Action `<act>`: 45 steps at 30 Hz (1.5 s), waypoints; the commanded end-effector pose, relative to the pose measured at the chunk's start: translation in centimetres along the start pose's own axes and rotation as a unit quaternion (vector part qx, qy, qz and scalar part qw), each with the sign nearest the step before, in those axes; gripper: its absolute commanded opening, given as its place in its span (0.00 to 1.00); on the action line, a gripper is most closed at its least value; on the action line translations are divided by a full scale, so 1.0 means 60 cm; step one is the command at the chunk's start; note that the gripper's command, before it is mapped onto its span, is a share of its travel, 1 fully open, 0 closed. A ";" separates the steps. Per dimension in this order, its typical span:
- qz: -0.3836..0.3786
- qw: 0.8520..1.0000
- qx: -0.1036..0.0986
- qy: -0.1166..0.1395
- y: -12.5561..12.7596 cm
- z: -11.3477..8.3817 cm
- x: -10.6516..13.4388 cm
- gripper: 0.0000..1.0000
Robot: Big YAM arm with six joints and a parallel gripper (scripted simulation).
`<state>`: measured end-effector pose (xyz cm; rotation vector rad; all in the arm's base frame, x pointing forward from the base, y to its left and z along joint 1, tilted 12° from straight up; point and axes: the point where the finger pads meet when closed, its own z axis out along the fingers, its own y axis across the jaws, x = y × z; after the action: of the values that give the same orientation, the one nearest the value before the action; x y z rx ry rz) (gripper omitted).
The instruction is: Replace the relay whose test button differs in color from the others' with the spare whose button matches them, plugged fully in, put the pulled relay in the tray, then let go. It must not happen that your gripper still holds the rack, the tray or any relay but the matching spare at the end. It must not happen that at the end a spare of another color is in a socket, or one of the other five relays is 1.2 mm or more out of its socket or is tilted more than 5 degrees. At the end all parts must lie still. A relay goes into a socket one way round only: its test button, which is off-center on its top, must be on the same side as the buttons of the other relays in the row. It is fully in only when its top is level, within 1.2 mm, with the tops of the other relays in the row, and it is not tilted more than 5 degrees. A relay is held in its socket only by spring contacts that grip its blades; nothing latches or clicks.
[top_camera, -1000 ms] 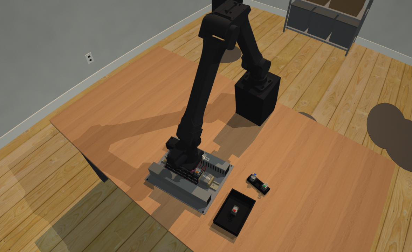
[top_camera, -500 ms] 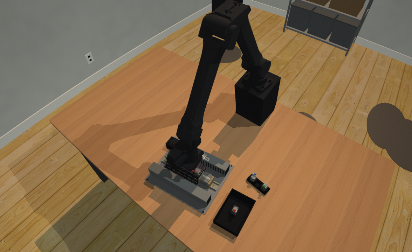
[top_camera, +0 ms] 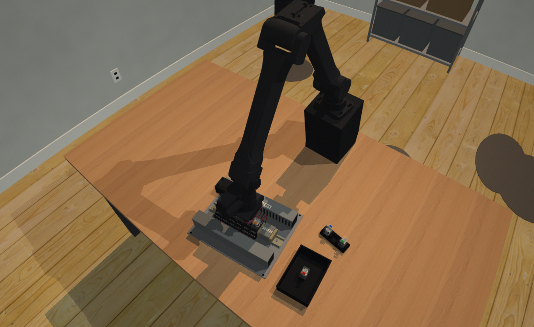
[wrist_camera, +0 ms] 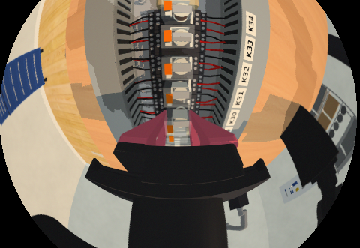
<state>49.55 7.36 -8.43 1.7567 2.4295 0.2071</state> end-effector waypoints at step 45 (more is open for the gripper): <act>0.004 1.000 -0.028 -0.005 0.044 -0.036 -0.004 0.00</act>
<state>49.56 7.36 -8.39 1.7564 2.4291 0.2078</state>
